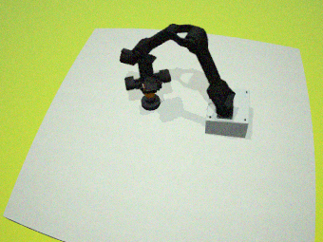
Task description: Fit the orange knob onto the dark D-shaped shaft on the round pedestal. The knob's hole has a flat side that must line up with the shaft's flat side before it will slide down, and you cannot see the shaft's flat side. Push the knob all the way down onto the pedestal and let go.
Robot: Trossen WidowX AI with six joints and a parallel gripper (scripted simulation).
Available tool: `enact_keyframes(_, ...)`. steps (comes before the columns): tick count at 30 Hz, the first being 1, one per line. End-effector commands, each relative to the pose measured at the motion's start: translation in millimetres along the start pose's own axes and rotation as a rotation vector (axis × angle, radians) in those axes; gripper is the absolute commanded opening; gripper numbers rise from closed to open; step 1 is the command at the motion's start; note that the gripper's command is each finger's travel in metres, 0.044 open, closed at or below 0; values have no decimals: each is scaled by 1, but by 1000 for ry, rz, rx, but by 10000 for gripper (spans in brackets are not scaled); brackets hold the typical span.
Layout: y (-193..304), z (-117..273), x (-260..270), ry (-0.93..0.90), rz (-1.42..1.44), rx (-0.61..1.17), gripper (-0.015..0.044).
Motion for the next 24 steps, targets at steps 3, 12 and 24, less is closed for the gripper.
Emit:
enact_keyframes(3, 0, 4, 1, 1, 11, 0, 0)
enact_keyframes(12, 2, 0, -3, 1, 212, 0, 0)
enact_keyframes(24, 2, -1, -4, 1, 212, 0, 0)
Point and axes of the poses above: the point midway between the two fingers, 35 mm back from their tips, its own z axis back along the fingers, its own x axis across the jaws, y = z × x, the point moved 8 cm from there along z, back along the fingers, and after that the axes turned 5 degrees about -z, right-handed, at the moved point
